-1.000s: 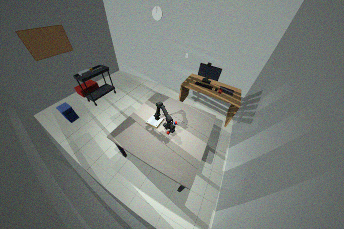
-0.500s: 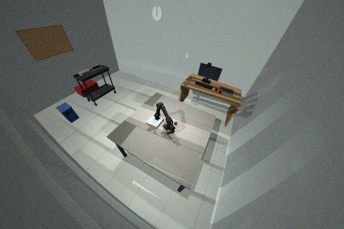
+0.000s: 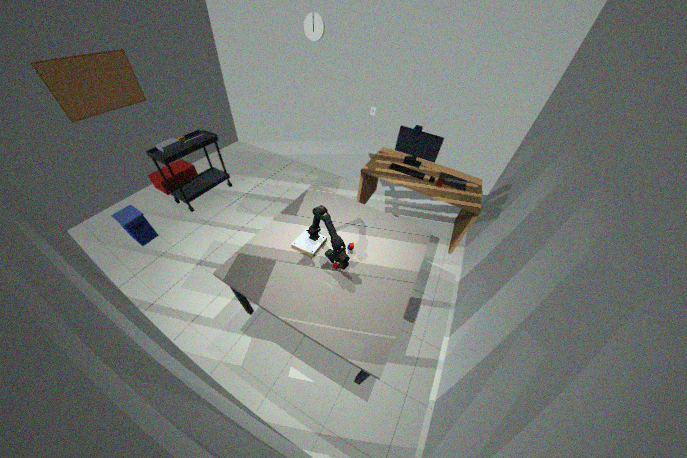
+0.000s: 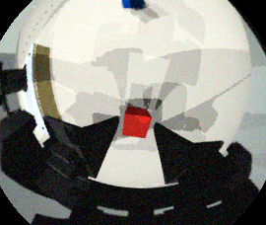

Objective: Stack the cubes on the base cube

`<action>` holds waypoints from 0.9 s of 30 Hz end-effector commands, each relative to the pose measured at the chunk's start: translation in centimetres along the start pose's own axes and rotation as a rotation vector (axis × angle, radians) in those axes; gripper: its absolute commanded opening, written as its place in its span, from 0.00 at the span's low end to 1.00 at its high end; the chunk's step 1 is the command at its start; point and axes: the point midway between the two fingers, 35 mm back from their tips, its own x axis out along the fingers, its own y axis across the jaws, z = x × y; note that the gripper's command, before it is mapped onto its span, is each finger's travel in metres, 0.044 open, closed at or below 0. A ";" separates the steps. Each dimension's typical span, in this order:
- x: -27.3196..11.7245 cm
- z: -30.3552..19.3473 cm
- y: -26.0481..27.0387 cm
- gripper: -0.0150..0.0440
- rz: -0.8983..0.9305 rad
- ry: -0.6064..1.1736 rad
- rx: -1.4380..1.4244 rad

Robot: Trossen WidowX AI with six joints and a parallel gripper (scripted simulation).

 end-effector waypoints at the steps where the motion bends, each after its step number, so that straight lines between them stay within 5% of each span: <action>1: 0.4 0.0 0.2 0.57 0.007 0.002 -0.005; 4: 0.4 0.0 0.2 0.44 0.007 0.002 -0.005; 27: -5.3 -0.1 -0.5 0.43 0.006 0.002 -0.005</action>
